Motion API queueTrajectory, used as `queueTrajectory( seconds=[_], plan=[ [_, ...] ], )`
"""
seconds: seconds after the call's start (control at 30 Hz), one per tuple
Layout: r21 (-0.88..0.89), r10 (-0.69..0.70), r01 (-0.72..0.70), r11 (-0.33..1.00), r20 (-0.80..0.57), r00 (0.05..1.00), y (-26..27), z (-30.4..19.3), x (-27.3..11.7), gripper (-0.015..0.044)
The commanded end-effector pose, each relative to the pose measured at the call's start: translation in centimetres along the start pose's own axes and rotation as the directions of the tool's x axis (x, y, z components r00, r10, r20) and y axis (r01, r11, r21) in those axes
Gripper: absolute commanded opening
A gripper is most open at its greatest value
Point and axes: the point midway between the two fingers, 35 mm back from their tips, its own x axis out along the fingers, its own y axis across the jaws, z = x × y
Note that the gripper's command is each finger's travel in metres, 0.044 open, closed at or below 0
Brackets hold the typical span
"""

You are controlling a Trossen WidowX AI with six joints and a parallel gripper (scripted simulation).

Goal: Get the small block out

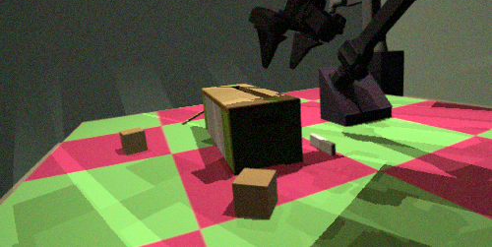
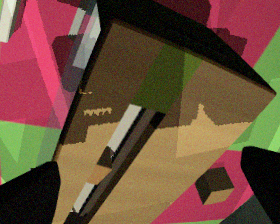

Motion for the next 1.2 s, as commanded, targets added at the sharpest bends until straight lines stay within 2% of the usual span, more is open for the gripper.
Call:
queueTrajectory(
  seconds=[0.0,0.13,1.17],
  plan=[
    [0.232,0.169,-0.180,0.956,0.067,0.983,3.4,-3.2,3.3,0.0400],
    [0.373,0.256,-0.287,0.882,0.132,0.958,5.7,-4.9,4.9,0.0400],
    [0.372,0.255,-0.286,0.883,0.131,0.958,6.2,-3.7,8.7,0.0400]
  ],
)
